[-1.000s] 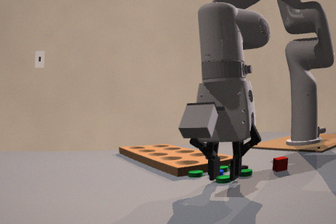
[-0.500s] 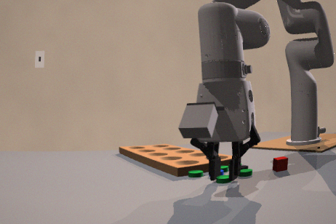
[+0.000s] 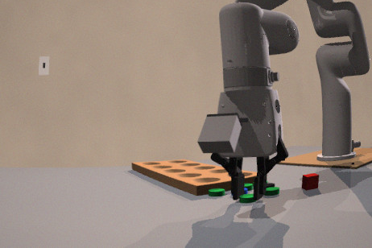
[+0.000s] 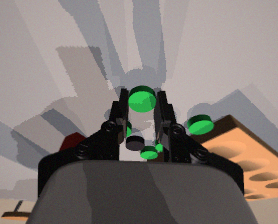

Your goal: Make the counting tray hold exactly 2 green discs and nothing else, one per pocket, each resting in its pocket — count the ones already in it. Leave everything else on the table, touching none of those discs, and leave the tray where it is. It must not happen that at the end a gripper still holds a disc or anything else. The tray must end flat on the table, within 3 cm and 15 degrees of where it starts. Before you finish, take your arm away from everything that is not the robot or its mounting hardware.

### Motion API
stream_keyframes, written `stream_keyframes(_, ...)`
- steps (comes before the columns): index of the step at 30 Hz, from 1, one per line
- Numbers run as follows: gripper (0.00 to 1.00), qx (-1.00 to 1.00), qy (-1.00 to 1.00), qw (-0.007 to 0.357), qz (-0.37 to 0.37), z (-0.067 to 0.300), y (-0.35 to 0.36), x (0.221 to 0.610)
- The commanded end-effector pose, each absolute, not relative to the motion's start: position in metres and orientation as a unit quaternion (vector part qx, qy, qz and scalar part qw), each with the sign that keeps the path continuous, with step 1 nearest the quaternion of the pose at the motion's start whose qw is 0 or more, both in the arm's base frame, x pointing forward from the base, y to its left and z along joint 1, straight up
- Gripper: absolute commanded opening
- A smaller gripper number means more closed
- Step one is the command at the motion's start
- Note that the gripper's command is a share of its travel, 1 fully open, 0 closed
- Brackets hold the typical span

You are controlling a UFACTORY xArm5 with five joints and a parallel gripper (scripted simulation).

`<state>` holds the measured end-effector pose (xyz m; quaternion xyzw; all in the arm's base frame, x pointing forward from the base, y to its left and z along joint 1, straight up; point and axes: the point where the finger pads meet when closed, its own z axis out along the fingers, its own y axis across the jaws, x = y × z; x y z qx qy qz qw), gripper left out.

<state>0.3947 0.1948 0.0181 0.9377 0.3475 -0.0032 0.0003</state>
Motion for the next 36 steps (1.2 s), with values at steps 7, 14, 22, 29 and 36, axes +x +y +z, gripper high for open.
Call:
stream_keyframes(7,0.0,0.938,0.347,0.0,-0.002,0.049,0.196,0.397)
stream_keyframes(14,0.0,0.938,0.347,0.0,-0.002,0.113,0.196,0.396)
stream_keyframes(22,0.0,0.938,0.347,0.0,-0.002,0.12,0.187,0.402)
stream_keyframes(29,0.0,0.938,0.347,0.0,-0.001,0.123,0.123,0.439)
stream_keyframes(36,0.0,0.938,0.347,0.0,-0.001,0.125,0.061,0.462)
